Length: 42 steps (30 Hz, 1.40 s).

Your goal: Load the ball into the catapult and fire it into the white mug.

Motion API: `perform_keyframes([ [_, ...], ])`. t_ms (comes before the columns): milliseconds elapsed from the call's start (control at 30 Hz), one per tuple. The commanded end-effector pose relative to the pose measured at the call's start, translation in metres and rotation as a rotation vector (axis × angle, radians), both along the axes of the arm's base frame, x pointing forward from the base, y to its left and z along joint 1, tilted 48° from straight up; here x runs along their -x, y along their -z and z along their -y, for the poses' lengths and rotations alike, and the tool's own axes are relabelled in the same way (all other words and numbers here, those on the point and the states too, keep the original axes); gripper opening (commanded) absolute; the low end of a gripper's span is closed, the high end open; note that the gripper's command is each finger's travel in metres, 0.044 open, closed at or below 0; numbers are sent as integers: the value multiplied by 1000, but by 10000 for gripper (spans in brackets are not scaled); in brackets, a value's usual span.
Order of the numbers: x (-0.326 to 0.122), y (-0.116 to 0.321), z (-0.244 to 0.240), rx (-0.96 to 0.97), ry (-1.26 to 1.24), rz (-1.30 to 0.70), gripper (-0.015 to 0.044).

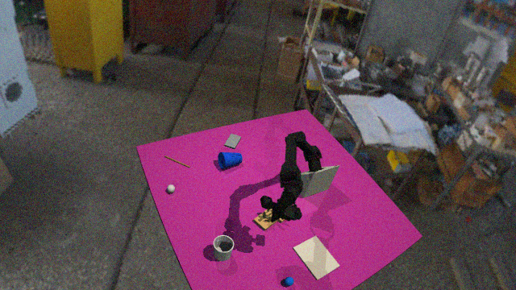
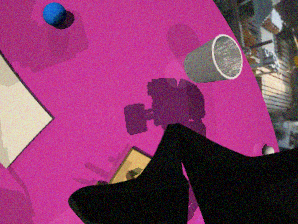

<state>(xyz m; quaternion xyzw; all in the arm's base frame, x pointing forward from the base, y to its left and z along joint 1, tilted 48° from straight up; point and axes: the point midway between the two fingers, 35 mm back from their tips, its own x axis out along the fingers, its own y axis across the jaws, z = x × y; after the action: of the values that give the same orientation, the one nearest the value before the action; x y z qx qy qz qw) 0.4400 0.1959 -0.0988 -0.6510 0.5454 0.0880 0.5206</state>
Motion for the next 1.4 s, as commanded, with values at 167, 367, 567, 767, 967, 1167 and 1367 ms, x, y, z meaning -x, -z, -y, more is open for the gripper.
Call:
perform_keyframes([
  [167,60,21,12,222,-129,-211,0],
  [367,94,27,23,362,-208,-339,0],
  [567,125,27,36,504,-287,-464,0],
  [767,154,24,51,650,-366,-588,0],
  [967,179,17,65,800,-443,-709,0],
  [1167,200,5,81,953,-516,-829,0],
  [1367,215,-9,95,1091,-578,-935,0],
])
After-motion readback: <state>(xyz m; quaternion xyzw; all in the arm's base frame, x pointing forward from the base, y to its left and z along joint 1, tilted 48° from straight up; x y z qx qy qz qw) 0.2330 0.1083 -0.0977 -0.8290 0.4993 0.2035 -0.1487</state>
